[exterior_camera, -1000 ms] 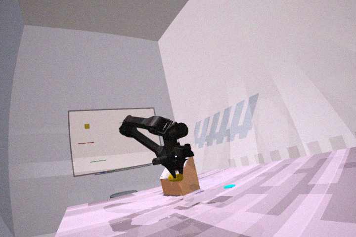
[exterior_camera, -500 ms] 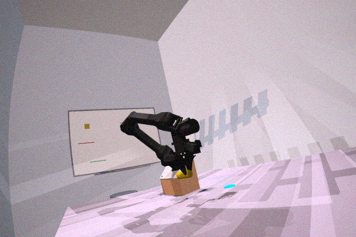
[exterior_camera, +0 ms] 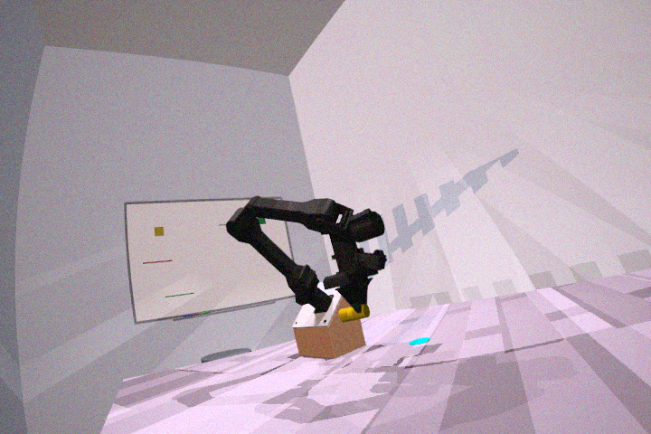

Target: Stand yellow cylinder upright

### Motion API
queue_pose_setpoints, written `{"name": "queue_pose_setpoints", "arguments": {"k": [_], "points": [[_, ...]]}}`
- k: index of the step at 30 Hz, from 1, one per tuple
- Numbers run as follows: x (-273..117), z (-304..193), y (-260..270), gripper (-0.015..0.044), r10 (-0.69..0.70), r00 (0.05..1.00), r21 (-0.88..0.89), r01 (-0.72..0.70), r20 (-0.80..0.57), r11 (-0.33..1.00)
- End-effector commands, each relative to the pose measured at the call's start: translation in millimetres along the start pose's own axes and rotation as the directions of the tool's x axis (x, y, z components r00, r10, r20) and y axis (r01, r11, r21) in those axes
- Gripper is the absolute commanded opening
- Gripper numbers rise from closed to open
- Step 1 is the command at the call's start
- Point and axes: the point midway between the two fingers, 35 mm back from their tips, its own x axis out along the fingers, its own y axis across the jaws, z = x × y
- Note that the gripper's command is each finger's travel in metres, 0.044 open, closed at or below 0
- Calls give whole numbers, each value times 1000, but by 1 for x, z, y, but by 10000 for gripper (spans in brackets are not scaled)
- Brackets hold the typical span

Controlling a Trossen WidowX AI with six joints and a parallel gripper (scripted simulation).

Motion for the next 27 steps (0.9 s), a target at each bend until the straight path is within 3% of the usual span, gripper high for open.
{"name": "queue_pose_setpoints", "arguments": {"k": [1, 27], "points": [[-1, 10, 9, 105, 6, 1000, -50, -6, 4, 999], [-5, 54, 82, 105, 8, 1000, -370, -9, -3, 929]]}}
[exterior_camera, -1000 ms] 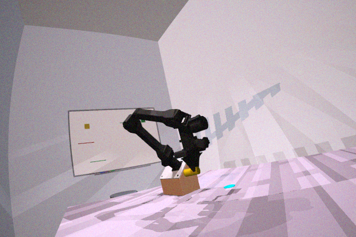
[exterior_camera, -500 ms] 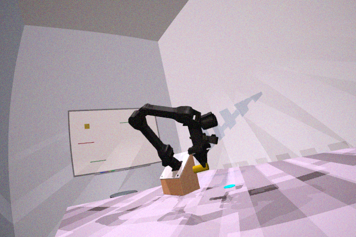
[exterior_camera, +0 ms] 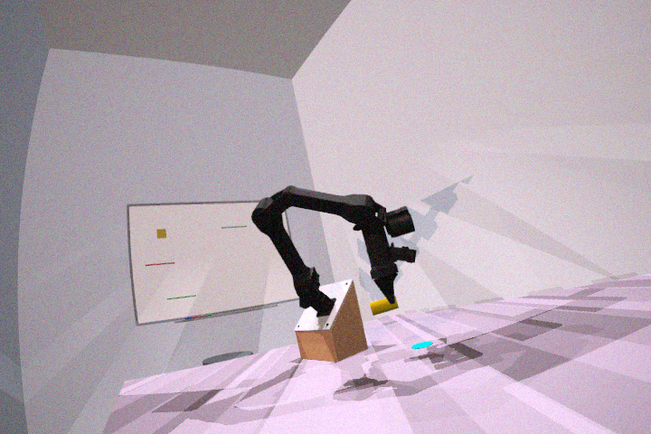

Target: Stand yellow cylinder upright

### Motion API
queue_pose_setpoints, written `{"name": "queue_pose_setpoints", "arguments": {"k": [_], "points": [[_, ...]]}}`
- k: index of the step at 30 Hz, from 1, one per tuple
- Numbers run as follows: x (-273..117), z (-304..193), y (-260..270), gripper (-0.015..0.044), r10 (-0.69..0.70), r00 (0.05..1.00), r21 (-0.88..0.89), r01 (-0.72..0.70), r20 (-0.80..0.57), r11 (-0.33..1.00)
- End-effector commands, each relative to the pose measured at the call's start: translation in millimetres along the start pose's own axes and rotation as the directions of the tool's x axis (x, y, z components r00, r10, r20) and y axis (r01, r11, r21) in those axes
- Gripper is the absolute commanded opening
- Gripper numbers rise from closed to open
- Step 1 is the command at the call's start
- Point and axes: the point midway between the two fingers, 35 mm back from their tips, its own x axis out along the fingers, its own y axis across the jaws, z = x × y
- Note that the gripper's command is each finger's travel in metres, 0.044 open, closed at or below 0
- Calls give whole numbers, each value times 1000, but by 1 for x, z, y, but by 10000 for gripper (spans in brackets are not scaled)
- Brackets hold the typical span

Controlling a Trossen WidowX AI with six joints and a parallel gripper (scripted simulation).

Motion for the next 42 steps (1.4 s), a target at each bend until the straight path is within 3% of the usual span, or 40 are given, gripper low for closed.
{"name": "queue_pose_setpoints", "arguments": {"k": [1, 27, 42], "points": [[-1, 10, 10, 105, 1, 1000, -49, -1, 1, 999], [4, 56, 84, 105, -30, 999, -358, 19, -25, 934], [15, 55, 90, 105, 52, 999, -359, -52, -10, 932]]}}
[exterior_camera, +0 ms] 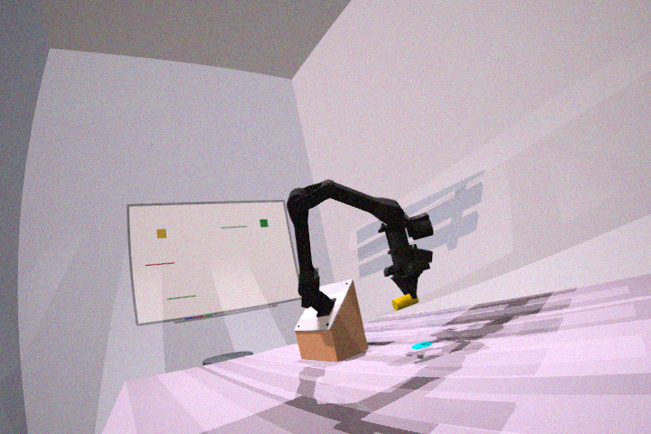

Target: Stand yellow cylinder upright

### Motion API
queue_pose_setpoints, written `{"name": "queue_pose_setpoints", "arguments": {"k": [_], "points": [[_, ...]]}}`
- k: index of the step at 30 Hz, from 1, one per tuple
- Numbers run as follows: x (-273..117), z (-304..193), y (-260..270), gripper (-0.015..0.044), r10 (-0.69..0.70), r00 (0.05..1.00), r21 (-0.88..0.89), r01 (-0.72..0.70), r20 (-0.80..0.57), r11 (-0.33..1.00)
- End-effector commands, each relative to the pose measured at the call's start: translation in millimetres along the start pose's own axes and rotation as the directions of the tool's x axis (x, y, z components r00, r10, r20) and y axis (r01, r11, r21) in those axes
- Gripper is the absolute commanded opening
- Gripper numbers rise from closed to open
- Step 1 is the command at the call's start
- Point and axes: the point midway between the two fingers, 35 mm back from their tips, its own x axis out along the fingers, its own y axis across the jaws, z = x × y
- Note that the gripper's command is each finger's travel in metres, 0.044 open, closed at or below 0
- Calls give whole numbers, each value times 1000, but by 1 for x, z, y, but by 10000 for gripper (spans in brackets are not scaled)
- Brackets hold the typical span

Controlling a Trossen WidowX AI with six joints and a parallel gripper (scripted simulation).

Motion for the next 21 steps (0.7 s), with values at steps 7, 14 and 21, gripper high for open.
{"name": "queue_pose_setpoints", "arguments": {"k": [7, 14, 21], "points": [[7, -1, 3, 105, 59, 997, 0, -59, 45, 998], [12, -1, 6, 105, 98, 992, 0, -98, 79, 995], [17, 0, 8, 105, 135, 984, -2, -135, 114, 991]]}}
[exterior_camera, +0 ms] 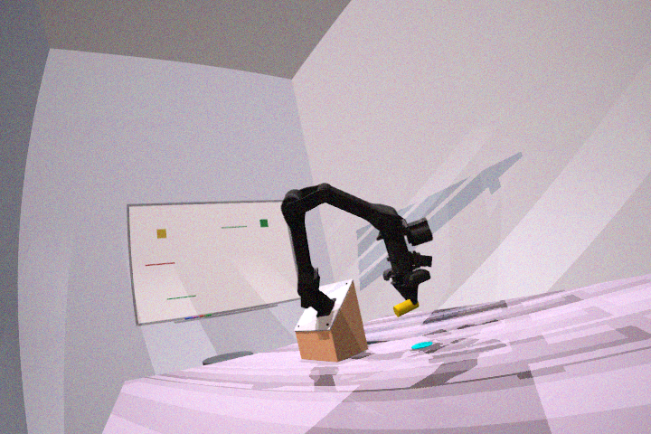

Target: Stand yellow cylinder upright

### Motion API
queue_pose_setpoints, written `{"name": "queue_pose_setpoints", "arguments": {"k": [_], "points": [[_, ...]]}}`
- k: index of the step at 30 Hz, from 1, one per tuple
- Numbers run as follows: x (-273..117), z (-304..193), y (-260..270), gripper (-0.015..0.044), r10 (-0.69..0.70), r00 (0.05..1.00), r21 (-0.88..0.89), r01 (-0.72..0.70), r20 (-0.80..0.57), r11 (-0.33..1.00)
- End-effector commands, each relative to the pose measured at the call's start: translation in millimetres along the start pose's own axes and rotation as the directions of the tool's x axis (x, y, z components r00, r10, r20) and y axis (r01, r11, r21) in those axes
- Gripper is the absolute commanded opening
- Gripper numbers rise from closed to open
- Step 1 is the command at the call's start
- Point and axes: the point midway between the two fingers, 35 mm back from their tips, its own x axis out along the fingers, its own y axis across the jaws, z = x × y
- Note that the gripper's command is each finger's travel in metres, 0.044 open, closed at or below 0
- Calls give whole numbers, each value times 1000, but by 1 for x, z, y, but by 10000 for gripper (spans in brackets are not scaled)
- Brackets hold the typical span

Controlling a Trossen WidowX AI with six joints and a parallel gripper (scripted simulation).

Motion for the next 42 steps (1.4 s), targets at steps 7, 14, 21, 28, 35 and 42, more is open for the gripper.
{"name": "queue_pose_setpoints", "arguments": {"k": [7, 14, 21, 28, 35, 42], "points": [[5, -1, 2, 105, 49, 997, -1, -49, 57, 999], [9, 0, 3, 105, 82, 992, -3, -82, 96, 997], [13, 0, 4, 105, 111, 984, -6, -111, 136, 994], [16, 0, 5, 105, 138, 974, -11, -138, 178, 990], [19, 0, 6, 105, 162, 962, -17, -162, 221, 987], [21, 1, 6, 105, 182, 947, -24, -182, 264, 983]]}}
